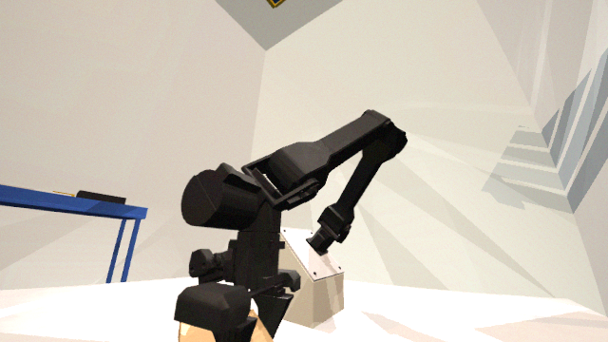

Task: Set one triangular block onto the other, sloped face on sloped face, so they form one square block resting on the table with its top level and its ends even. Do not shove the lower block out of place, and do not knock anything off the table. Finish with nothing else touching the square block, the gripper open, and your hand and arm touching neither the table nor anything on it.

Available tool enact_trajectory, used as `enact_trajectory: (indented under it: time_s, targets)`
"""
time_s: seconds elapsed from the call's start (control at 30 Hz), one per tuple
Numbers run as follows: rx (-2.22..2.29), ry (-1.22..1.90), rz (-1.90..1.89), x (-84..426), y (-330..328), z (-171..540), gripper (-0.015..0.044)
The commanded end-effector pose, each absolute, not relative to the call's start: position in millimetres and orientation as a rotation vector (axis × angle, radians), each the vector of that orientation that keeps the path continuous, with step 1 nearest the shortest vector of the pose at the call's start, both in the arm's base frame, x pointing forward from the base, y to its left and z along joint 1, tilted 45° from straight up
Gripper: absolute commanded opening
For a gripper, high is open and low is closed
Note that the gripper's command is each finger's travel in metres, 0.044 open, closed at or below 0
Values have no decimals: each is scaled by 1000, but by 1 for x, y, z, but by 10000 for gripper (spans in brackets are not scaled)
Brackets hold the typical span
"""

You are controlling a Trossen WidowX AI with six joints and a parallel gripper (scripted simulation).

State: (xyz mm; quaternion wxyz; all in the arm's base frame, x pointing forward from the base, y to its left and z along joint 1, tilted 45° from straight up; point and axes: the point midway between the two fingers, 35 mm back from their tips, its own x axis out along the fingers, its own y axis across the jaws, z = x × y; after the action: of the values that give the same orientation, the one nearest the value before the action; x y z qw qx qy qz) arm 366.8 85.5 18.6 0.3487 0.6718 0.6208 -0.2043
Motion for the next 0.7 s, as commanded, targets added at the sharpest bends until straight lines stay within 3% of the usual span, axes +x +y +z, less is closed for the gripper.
enact_trajectory:
  time_s: [0.0, 0.67]
  targets:
    - [1733, 1612, -512, 367, 88, 17, 0]
    - [1748, 1611, -540, 371, 105, -1, 0]
